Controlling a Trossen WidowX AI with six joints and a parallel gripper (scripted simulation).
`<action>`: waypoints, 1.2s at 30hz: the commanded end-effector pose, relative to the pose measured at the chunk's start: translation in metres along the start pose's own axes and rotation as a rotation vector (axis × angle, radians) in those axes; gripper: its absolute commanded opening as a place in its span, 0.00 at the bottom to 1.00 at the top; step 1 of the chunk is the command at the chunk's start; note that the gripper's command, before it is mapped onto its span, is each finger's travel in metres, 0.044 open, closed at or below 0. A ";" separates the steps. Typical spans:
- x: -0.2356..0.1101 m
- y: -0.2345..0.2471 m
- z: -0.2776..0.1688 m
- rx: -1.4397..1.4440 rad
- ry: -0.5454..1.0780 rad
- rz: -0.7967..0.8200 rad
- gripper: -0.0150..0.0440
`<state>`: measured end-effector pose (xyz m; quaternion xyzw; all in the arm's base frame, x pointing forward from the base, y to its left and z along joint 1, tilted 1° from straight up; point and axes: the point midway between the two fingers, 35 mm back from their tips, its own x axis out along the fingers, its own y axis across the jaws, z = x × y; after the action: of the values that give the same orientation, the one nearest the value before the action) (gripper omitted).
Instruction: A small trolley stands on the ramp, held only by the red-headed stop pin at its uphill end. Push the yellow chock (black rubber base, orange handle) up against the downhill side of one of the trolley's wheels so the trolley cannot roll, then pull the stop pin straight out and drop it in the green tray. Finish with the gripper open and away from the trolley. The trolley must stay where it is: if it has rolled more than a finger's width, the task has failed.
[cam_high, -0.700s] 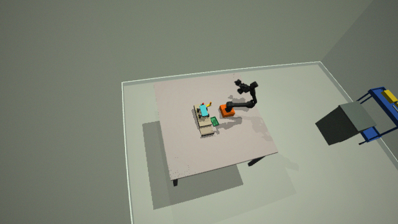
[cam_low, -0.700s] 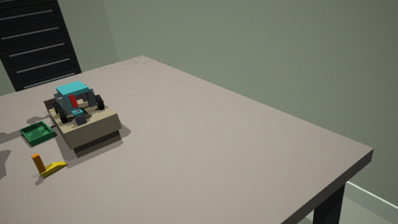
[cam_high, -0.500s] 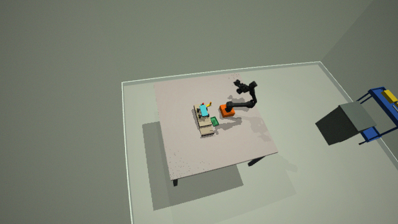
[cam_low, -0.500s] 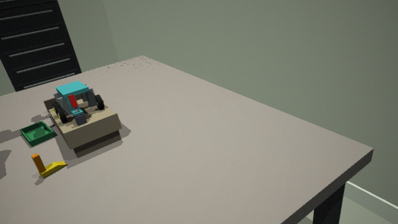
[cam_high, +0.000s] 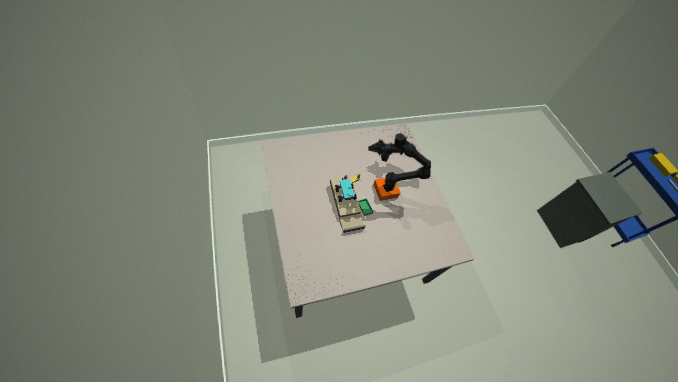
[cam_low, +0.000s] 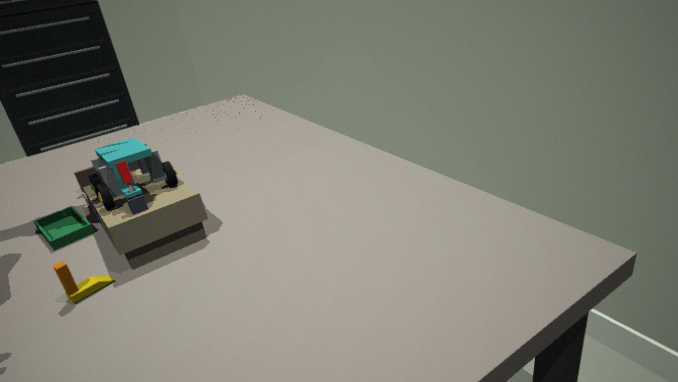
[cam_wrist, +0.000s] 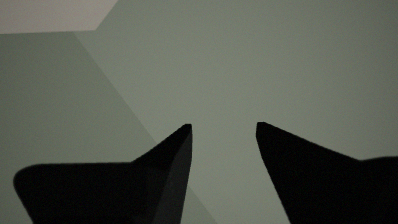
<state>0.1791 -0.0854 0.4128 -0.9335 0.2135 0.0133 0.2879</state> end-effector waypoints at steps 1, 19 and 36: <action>0.039 0.037 0.025 0.055 -0.139 0.158 0.58; 0.091 0.180 0.144 0.268 -0.668 0.734 0.58; 0.067 0.236 0.206 0.390 -0.963 1.019 0.58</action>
<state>0.1685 -0.1751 0.1105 -0.5545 0.4648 0.5070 0.4685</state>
